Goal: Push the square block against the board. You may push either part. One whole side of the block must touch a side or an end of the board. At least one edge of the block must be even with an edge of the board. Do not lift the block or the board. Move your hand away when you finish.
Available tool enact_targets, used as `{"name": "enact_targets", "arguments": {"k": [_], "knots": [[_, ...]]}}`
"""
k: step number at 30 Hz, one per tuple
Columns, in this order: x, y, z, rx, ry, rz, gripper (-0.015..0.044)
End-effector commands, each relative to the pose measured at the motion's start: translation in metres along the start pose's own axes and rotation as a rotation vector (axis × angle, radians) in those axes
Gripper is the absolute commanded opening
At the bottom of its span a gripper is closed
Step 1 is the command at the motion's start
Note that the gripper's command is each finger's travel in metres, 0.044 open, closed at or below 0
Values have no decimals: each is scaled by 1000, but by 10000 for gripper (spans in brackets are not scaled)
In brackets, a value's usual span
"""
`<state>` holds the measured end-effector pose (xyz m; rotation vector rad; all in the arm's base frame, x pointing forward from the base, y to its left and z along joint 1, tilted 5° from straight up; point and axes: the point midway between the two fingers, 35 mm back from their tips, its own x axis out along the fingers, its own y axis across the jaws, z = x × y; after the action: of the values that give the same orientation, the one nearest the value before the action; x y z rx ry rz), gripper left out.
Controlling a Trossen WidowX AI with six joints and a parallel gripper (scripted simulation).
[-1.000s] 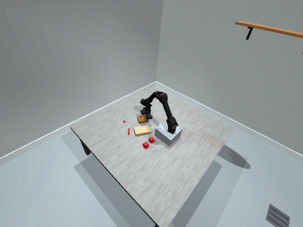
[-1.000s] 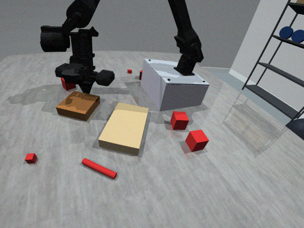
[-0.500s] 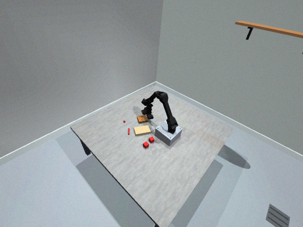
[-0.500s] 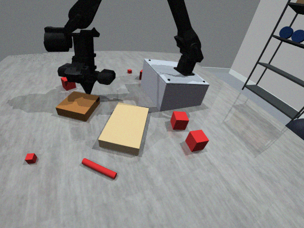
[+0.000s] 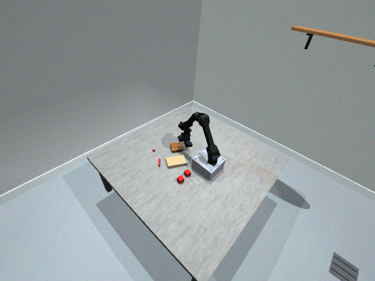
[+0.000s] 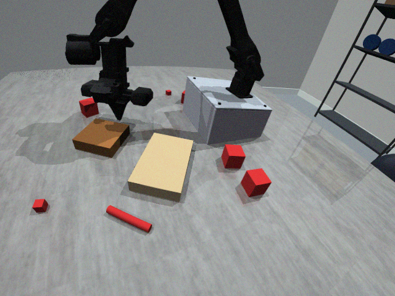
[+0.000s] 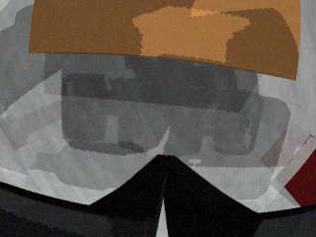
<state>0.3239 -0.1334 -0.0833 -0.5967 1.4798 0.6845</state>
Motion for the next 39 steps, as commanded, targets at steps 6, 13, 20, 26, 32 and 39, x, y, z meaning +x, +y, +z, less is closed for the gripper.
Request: {"name": "enact_targets", "arguments": {"k": [6, 13, 20, 26, 32, 39], "knots": [[-28, -1, -4, -1, 2, -1, 0], [-56, 0, -4, -2, 3, -2, 0], [-57, -10, 5, 151, 2, -3, 0], [-59, -22, 18, 356, 0, -4, 0], [-60, -33, 31, 561, -1, -5, 0], [-60, -45, 48, 800, -5, -7, 0]]}}
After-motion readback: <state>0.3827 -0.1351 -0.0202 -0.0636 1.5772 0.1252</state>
